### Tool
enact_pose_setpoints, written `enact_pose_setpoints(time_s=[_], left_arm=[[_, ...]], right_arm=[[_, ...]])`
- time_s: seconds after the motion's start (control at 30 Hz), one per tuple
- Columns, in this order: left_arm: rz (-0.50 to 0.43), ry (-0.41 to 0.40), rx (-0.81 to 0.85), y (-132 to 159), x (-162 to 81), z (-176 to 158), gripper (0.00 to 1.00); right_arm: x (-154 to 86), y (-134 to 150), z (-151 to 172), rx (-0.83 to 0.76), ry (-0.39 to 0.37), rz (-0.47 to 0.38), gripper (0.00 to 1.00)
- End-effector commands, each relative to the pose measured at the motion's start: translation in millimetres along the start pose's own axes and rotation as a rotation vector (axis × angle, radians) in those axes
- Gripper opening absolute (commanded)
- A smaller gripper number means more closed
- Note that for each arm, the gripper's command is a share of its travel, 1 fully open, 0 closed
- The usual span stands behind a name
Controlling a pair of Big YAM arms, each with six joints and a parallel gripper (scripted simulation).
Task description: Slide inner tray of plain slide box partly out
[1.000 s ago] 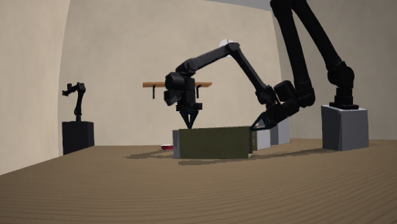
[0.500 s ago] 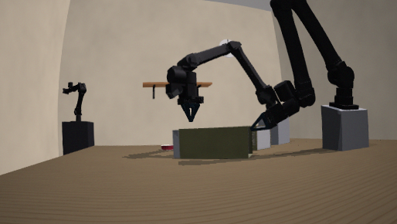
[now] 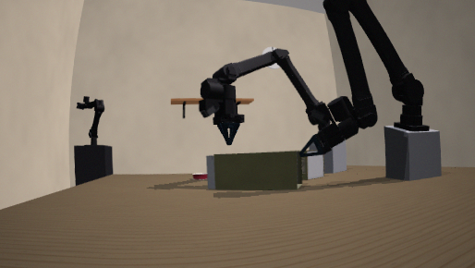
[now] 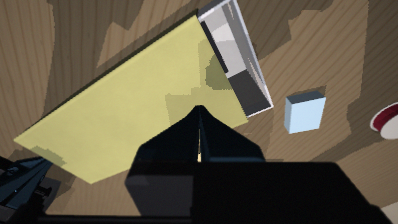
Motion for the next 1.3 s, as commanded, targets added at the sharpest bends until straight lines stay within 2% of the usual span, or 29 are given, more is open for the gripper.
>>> enact_pose_setpoints(time_s=[0.0, 0.13, 0.2, 0.27, 0.73, 1.07, 1.1, 1.13, 1.17, 1.2, 1.27], left_arm=[[0.004, -0.009, 0.008, 0, -6, 5, 0.00], [0.014, -0.002, 0.009, 2, -7, 6, 0.00], [0.021, 0.008, 0.010, 7, 1, 5, 0.00], [0.017, 0.004, 0.012, 4, -9, 8, 0.00], [0.025, 0.003, 0.020, 10, -26, 32, 0.00], [0.026, -0.003, 0.030, 22, -75, 66, 0.00], [0.022, -0.002, 0.032, 23, -79, 69, 0.00], [-0.017, 0.017, 0.053, 11, -58, 77, 0.00], [-0.008, 0.022, 0.014, 7, -50, 79, 0.00], [0.040, -0.015, -0.056, 16, -61, 87, 0.00], [0.040, -0.015, -0.056, 16, -61, 87, 0.00]], right_arm=[[0, -7, 6, 0.006, -0.004, -0.016, 0.00], [0, -7, 6, 0.006, -0.004, -0.016, 0.00], [1, -7, 6, 0.006, -0.004, -0.015, 0.00], [2, -6, 5, 0.007, -0.003, -0.014, 0.00], [10, -3, 2, 0.007, 0.004, 0.006, 0.00], [12, -3, -1, 0.011, 0.006, 0.012, 0.00], [-22, -10, -18, 0.033, -0.013, -0.047, 0.00], [-52, -19, -51, 0.082, -0.030, -0.117, 0.00], [-53, -16, -54, 0.070, -0.047, -0.141, 0.00], [-33, -5, -38, 0.010, -0.051, -0.110, 0.00], [-33, -5, -38, 0.010, -0.051, -0.110, 0.00]])
Point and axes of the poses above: on each arm, the point where the finger pads meet when closed, its own x axis out along the fingers, its own z axis across the jaws, y = z × x, the point moved 8 cm from there along -x, back along the fingers, and after that the axes turned 15 degrees about x, right-handed, at the moved point
